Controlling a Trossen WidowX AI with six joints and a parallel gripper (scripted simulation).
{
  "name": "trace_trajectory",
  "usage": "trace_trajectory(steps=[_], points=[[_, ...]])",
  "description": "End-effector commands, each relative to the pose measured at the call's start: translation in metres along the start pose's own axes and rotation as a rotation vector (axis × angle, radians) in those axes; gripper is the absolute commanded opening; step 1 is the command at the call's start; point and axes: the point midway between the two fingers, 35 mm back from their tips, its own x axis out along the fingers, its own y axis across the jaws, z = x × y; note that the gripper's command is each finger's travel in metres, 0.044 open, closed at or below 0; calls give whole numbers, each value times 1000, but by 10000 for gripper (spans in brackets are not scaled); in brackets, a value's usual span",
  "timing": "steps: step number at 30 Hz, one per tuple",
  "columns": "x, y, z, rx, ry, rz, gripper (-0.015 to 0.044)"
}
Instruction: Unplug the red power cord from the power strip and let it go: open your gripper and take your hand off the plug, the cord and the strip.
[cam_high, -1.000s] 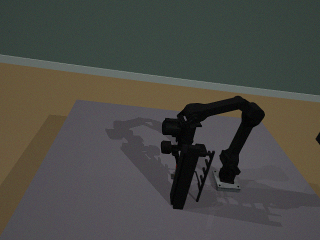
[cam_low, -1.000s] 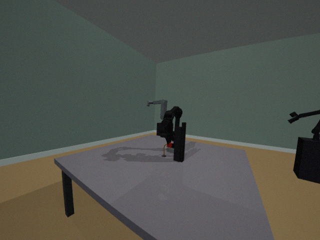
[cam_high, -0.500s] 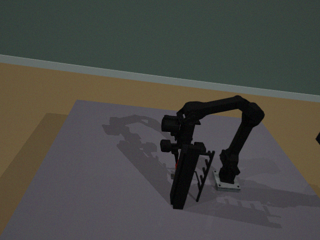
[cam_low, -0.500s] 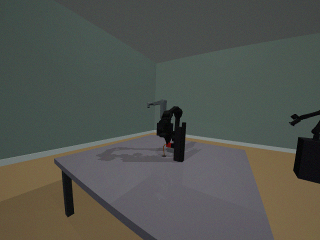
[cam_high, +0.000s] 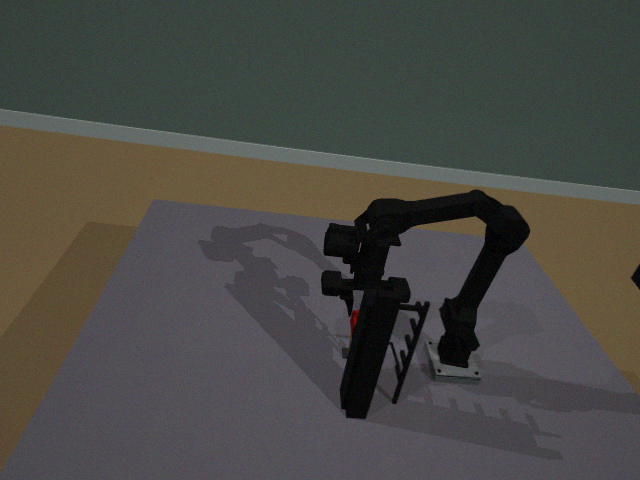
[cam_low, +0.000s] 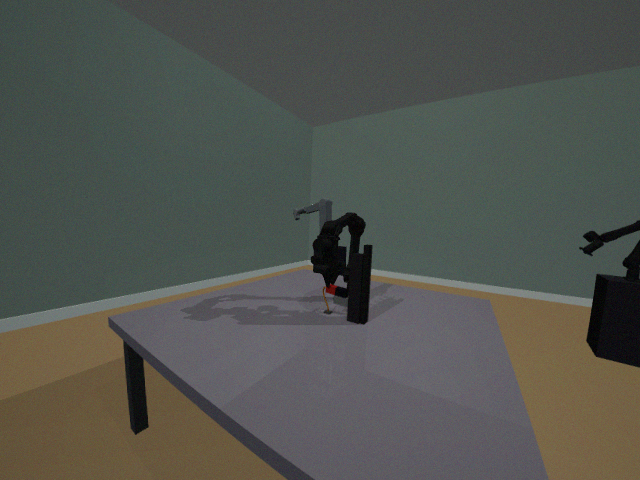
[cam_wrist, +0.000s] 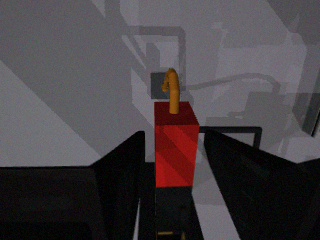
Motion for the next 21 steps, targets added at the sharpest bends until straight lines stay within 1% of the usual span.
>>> trace_trajectory(steps=[1, 4, 7, 12, 21], points=[[0, 0, -1, 4, -4, 1, 289], [0, 0, 1, 4, -4, 1, 368], [-3, 2, 16, 4, -5, 1, 440], [-12, 0, 58, 4, -9, 1, 440], [-12, 0, 60, 4, -9, 1, 440]])
